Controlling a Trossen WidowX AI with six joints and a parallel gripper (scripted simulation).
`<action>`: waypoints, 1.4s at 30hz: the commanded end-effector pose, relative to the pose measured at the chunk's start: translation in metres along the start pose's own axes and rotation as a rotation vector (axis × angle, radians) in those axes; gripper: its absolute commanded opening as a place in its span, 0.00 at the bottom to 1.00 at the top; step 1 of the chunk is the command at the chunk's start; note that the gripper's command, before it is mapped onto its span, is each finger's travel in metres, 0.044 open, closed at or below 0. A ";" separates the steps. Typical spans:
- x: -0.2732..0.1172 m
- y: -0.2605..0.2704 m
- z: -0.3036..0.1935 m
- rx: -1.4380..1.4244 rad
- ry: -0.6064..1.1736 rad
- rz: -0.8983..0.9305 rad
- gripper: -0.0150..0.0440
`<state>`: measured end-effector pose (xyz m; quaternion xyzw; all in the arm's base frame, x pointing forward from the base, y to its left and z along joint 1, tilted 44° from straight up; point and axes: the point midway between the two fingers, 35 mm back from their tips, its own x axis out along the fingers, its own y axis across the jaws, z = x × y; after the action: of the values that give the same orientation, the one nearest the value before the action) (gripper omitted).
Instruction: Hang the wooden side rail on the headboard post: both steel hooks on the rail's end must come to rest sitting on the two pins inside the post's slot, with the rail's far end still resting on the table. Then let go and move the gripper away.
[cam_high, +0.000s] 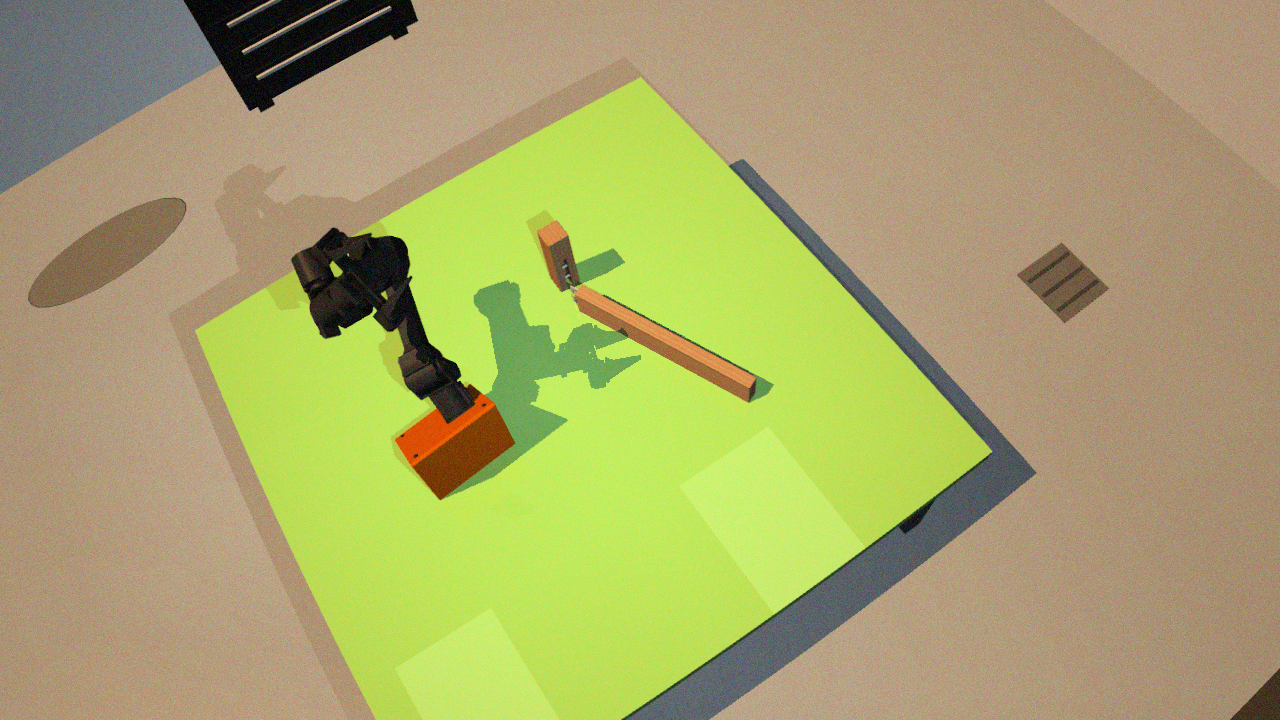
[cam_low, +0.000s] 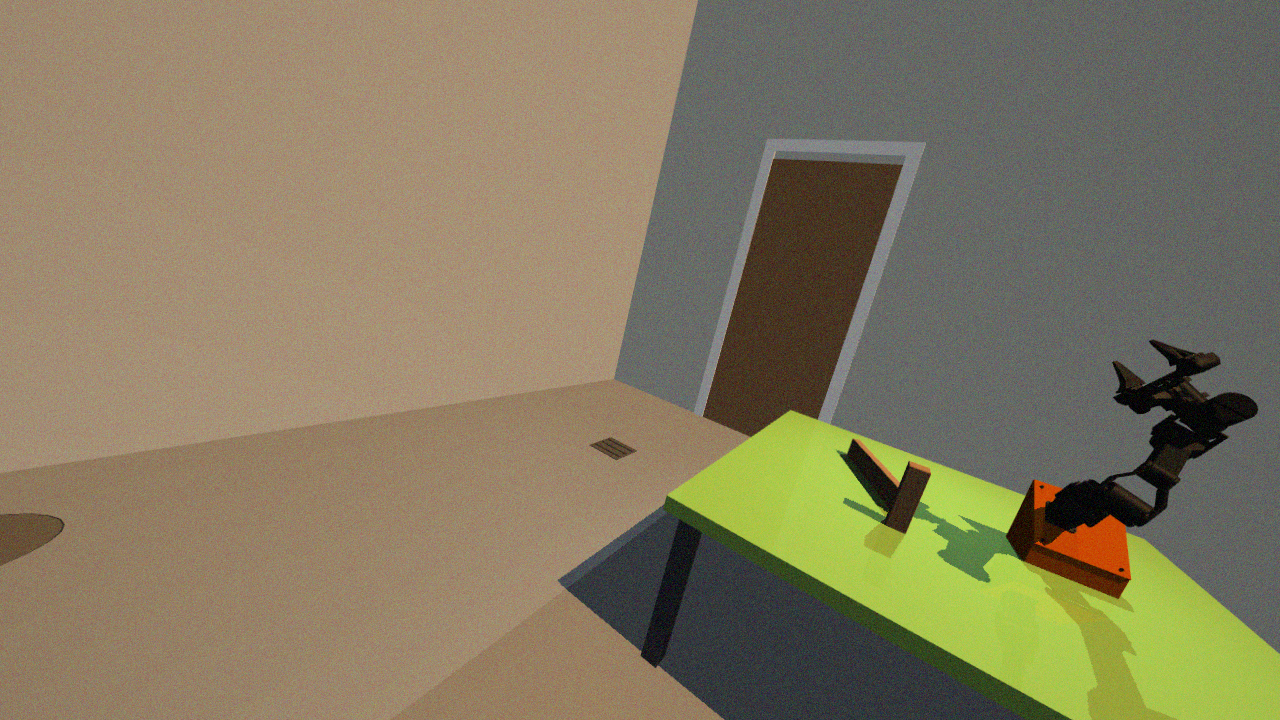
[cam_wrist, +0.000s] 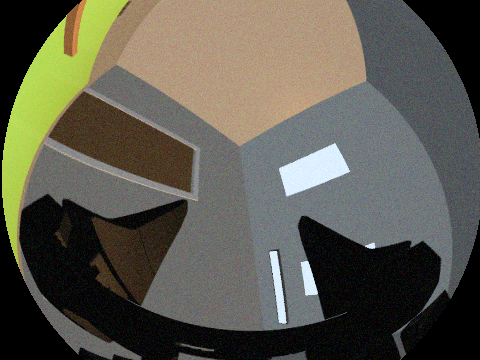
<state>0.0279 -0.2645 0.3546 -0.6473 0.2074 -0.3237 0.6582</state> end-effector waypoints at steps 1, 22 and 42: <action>0.029 0.028 0.022 -0.031 -0.132 0.041 1.00; 0.075 0.162 0.241 -0.342 -0.961 0.138 1.00; -0.091 0.256 0.410 -0.752 -1.853 -0.145 1.00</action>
<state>0.2982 0.0594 0.1331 -0.8293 -0.3058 0.3337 0.3277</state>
